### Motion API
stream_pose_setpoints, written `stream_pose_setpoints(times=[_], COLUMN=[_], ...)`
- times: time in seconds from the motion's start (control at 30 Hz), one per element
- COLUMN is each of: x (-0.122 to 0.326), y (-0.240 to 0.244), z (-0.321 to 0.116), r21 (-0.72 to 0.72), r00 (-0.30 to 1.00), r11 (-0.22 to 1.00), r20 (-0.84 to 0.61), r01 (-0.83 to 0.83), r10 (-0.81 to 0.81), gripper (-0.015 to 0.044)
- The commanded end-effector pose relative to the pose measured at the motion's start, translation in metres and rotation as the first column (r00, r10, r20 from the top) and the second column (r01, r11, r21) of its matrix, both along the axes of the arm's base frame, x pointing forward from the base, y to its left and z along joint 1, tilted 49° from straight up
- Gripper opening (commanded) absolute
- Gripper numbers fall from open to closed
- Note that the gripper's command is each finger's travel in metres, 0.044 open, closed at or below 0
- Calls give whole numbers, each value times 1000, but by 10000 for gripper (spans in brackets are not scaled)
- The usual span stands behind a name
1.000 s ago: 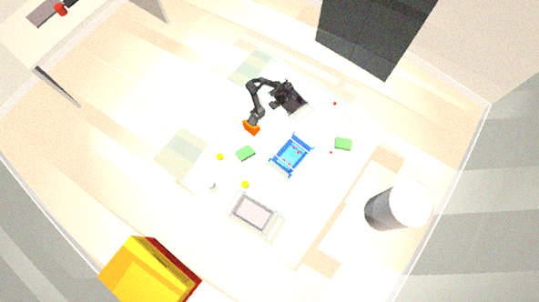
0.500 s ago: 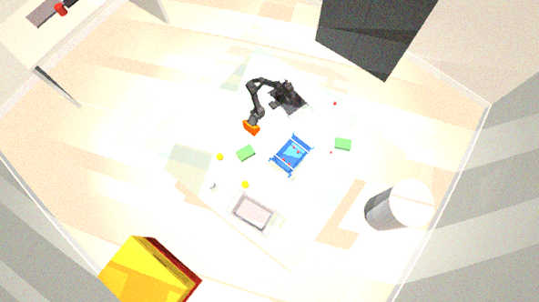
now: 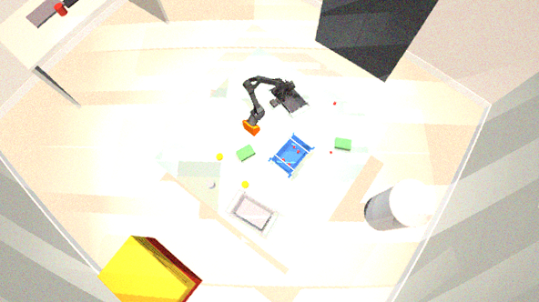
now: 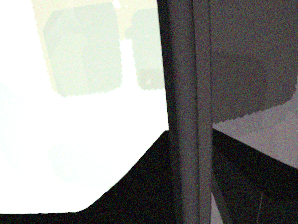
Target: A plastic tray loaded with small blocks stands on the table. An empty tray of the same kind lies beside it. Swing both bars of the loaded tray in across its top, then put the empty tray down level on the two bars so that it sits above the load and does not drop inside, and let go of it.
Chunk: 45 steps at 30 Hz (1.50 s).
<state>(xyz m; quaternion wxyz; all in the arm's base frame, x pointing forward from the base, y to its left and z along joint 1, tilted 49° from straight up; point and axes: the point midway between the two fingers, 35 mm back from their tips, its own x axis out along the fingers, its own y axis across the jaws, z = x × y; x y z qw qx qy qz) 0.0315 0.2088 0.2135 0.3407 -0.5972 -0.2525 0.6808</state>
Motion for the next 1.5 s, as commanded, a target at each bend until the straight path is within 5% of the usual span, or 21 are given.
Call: stream_pose_setpoints(times=[0.0,1.47], x=[1,4], y=[-14,-64], z=[9,97], r21=[-9,-9], r00=[1000,1000], r11=[1000,1000], r20=[0,1], r01=[1,3], r10=[-1,-3], gripper=[0,0])
